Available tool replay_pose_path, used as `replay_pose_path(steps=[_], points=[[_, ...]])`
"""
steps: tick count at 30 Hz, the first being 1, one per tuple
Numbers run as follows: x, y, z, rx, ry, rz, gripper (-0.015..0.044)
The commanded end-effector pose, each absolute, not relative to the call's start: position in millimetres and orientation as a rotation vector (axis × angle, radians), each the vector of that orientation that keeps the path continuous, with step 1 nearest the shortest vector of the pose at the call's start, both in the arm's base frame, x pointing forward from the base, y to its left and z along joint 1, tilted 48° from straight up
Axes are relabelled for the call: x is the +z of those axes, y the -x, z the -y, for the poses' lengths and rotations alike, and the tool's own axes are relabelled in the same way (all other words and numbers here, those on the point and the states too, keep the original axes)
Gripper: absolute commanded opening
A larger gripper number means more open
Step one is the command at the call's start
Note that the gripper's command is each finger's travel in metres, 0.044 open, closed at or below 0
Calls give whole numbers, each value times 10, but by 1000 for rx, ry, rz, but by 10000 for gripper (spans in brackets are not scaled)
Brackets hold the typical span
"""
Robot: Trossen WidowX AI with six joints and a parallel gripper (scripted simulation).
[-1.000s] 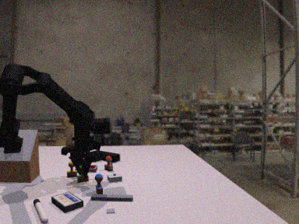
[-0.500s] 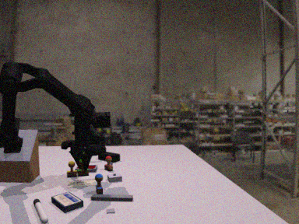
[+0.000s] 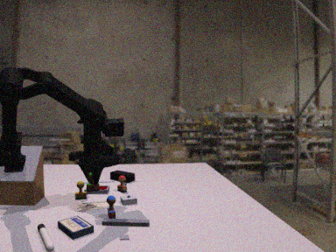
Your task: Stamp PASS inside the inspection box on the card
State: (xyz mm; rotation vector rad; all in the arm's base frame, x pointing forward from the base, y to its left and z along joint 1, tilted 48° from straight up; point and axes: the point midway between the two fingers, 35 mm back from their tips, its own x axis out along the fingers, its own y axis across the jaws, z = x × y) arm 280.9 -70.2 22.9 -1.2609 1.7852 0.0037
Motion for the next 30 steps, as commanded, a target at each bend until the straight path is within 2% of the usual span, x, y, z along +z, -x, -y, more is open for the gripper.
replay_pose_path(steps=[1,9,30], points=[[292,-2830,641,1,1256,-1776,0],[383,-2800,638,1,1255,-1776,0],[956,-2271,1111,-2,1254,-1777,0]])
